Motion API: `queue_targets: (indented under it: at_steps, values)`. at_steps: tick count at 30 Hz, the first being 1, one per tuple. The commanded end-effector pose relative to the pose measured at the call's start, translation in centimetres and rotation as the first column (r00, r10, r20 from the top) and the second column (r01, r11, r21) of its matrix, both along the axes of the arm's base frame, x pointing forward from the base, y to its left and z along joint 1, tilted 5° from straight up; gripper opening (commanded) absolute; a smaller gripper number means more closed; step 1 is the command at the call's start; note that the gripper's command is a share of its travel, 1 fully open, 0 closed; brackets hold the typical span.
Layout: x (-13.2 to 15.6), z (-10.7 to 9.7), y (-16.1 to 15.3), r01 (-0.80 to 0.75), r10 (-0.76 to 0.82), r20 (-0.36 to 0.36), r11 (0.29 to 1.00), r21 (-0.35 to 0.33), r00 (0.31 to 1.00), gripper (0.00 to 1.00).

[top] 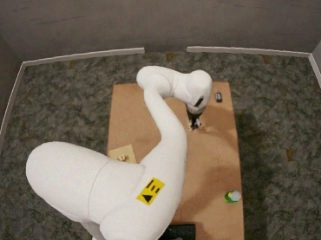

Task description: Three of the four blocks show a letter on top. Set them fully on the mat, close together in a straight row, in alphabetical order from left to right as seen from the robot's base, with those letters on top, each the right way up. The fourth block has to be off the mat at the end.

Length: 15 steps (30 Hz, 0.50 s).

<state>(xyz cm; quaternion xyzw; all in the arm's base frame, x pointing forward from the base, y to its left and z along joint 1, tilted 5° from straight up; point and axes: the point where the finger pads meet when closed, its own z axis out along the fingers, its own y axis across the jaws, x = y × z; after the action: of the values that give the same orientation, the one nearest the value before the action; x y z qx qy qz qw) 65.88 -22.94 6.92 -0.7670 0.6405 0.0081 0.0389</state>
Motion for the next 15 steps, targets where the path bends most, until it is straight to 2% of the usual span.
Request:
queue_targets:
  at_steps: [1, 5, 7, 8, 15]
  values:
    - [0.2, 0.3, 1.9, 0.138, -0.138, -0.007, 0.99, -0.007, 0.99, 0.24]
    - [0.2, 0.5, 3.5, 0.255, -0.255, -0.014, 0.967, -0.004, 0.967, 0.24]
    - [0.2, 0.5, 3.5, 0.255, -0.255, -0.014, 0.967, -0.004, 0.967, 0.24]
    - [0.2, 0.5, 4.4, 0.328, -0.328, -0.019, 0.945, -0.002, 0.945, 0.24]
    - [0.1, 0.7, 7.0, 0.511, -0.51, -0.033, 0.86, 0.0, 0.859, 0.24]
